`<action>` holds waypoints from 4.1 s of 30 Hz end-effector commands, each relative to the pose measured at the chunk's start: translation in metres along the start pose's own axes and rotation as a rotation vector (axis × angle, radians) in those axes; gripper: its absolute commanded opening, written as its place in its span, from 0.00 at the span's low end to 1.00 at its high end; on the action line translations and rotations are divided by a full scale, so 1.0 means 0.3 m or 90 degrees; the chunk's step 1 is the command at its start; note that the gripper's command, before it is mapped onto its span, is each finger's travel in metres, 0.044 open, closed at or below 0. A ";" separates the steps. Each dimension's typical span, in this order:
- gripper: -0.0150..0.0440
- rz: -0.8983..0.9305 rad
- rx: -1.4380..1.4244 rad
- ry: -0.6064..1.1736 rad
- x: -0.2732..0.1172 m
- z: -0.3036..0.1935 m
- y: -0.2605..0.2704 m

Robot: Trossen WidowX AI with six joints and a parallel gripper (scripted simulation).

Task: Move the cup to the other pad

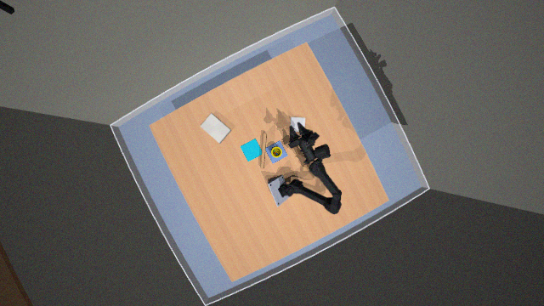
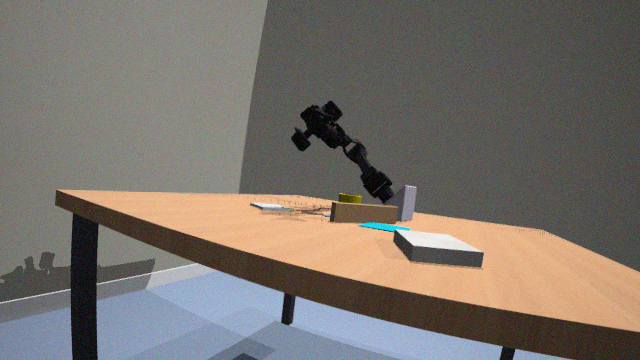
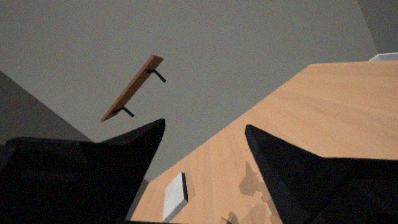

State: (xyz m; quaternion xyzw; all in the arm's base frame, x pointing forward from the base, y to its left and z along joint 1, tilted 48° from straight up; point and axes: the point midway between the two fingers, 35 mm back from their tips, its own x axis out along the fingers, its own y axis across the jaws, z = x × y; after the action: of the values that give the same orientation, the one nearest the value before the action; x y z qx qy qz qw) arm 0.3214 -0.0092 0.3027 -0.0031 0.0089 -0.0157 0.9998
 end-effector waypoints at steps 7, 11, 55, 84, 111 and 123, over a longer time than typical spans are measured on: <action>0.62 -0.015 -0.126 0.371 0.052 -0.390 0.054; 0.54 -0.005 -0.250 0.579 -0.010 -0.575 0.072; 0.54 0.134 -0.878 1.164 -0.298 -0.753 -0.024; 0.54 0.131 -0.879 1.164 -0.312 -0.856 -0.138; 0.38 0.129 -0.876 1.160 -0.307 -0.855 -0.135; 0.25 0.129 -0.876 1.160 -0.307 -0.854 -0.134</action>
State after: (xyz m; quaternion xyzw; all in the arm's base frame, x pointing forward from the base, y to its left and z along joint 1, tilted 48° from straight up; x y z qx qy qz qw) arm 0.2234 -0.0484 0.0481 -0.5360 0.7369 0.0766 0.4047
